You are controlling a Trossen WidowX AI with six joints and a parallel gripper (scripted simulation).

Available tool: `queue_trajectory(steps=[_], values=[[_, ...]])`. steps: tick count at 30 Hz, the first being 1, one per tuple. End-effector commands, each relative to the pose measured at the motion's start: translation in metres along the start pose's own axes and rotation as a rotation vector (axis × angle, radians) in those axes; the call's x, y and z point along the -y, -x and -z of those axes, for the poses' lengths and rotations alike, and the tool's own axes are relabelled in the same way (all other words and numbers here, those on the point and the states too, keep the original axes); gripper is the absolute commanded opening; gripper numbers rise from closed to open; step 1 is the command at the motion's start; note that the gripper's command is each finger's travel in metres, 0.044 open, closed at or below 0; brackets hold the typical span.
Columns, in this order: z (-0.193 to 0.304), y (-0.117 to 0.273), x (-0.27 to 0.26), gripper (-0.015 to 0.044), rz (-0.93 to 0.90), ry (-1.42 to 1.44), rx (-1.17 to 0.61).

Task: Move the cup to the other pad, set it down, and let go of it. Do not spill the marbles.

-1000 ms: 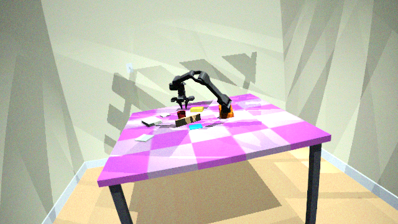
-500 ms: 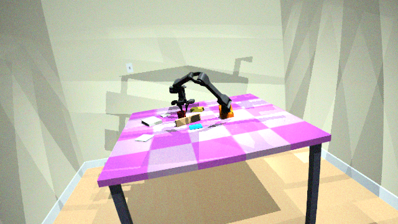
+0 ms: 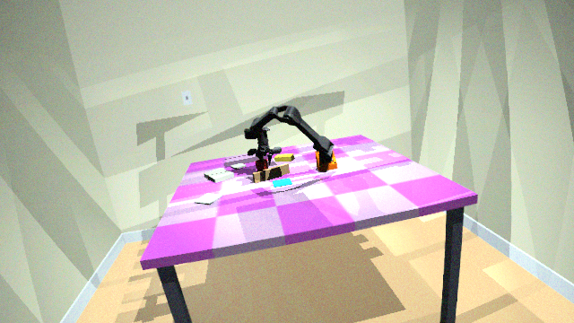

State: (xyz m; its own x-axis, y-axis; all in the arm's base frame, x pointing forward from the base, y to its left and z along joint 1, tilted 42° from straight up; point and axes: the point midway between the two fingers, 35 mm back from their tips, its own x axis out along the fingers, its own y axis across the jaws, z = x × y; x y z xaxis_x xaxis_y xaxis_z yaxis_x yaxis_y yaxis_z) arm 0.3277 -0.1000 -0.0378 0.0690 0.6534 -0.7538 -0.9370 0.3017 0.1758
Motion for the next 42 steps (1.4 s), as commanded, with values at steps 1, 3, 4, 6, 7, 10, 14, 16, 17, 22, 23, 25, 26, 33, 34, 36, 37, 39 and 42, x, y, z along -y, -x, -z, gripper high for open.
queue_trajectory(steps=[1,3,4,6,7,10,14,16,17,22,23,25,26,33,34,36,37,39,42], values=[[-0.002,-0.008,-0.003,0.0148,-0.009,-0.002,0.004],[-0.002,-0.009,-0.003,0.0148,-0.009,-0.002,0.004],[-0.002,-0.009,-0.003,0.0148,-0.009,-0.002,0.004],[-0.002,-0.009,-0.003,0.0148,-0.009,-0.002,0.004],[-0.002,-0.009,-0.003,0.0148,-0.009,-0.002,0.004],[-0.002,-0.009,-0.003,0.0148,-0.009,-0.002,0.004],[-0.002,-0.009,-0.003,0.0148,-0.009,-0.002,0.004],[-0.001,-0.007,-0.002,0.0095,-0.006,-0.001,0.001],[-0.001,-0.007,-0.002,0.0069,-0.006,-0.001,0.001],[-0.001,-0.007,-0.002,0.0036,-0.006,-0.001,0.001],[-0.001,-0.007,-0.002,0.0029,-0.006,-0.001,0.001],[-0.001,-0.007,-0.002,0.0016,-0.006,-0.001,0.001],[-0.001,-0.007,-0.002,0.0009,-0.006,-0.001,0.001],[0.000,-0.004,-0.001,0.0000,-0.006,-0.001,0.001],[0.000,-0.002,-0.001,0.0000,-0.006,-0.001,0.001],[0.000,0.004,0.000,0.0000,-0.006,-0.001,0.000],[0.000,0.007,0.000,0.0000,-0.006,-0.001,0.000],[0.000,0.013,0.000,0.0000,-0.006,-0.002,0.000],[0.000,0.023,0.001,0.0000,-0.007,-0.002,0.000]])
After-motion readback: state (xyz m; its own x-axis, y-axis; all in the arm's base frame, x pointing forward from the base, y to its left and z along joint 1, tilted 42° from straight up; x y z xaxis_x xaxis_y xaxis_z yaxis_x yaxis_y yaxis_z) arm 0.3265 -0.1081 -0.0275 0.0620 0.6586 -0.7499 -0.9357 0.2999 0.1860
